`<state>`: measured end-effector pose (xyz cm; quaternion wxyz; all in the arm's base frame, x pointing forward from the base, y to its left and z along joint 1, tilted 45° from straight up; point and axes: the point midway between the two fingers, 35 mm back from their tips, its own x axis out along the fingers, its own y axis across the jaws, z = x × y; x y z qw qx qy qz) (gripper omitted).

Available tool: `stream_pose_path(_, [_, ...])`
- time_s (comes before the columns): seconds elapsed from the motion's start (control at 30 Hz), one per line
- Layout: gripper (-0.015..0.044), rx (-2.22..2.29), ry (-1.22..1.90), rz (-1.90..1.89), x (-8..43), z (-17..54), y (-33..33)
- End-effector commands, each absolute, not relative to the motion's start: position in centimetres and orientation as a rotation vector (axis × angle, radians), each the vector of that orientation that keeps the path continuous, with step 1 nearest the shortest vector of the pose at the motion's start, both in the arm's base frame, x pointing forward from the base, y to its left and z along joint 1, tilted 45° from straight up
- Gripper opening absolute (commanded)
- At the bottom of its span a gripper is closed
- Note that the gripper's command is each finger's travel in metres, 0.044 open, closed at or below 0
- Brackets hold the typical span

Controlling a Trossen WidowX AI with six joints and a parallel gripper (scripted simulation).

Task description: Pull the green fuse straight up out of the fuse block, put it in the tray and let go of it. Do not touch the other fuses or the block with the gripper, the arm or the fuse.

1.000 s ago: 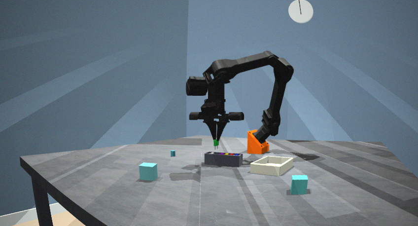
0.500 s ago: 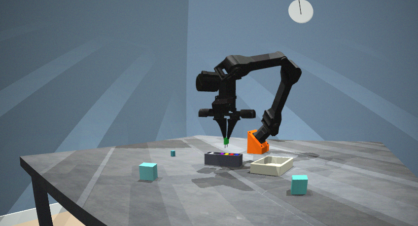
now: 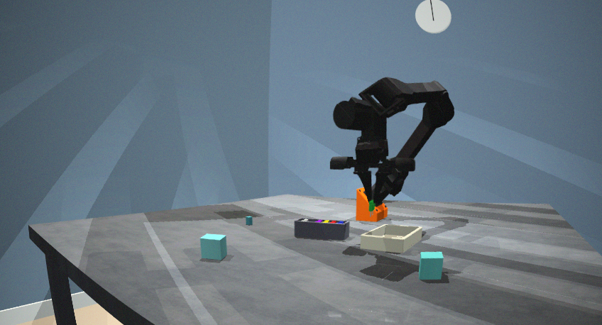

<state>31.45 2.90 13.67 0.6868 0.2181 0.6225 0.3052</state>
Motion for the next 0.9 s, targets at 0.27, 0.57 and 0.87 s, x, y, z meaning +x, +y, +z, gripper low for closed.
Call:
stream_pose_path(0.27, [0.0,0.502,1.386,0.7,30.1,17.1,6.4])
stream_pose_path(0.57, [0.0,0.502,1.386,0.7,30.2,16.2,7.4])
stream_pose_path(0.87, [0.0,0.502,1.385,0.7,30.2,15.2,8.4])
